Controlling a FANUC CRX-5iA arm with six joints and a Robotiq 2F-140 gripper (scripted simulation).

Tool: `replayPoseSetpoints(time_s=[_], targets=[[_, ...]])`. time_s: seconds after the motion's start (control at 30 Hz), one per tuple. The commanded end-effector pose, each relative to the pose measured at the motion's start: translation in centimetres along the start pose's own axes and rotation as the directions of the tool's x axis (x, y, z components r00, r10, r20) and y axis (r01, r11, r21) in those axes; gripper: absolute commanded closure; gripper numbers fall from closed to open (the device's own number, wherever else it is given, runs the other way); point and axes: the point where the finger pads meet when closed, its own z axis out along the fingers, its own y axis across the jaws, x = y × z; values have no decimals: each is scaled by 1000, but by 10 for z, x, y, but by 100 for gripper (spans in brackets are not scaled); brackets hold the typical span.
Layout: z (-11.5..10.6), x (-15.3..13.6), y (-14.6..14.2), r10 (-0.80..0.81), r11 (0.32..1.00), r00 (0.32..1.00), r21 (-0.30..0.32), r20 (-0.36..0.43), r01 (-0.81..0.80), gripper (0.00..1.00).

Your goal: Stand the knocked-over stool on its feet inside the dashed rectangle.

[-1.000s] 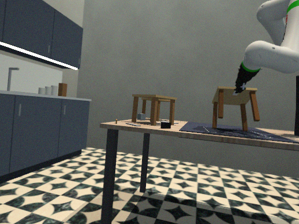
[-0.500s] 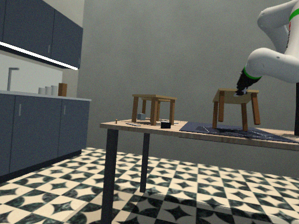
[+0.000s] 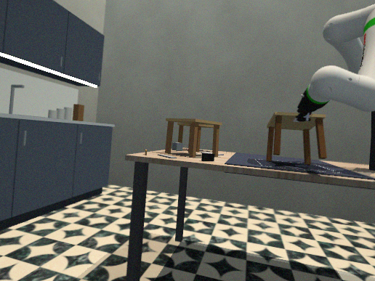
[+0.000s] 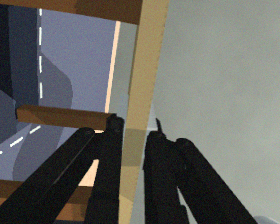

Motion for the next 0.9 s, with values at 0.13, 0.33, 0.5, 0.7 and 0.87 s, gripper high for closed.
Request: replayPoseSetpoints(time_s=[0.13,0.33,0.5,0.7,0.87], targets=[[-20,1,-20,1,995,1000,-101,1,-1,90],[-20,1,-20,1,995,1000,-102,1,-1,90],[-20,1,-20,1,995,1000,-102,1,-1,90],[-26,1,-28,1,990,1000,-138,1,-1,90],[-36,1,-41,1,981,1000,-196,1,-1,90]])
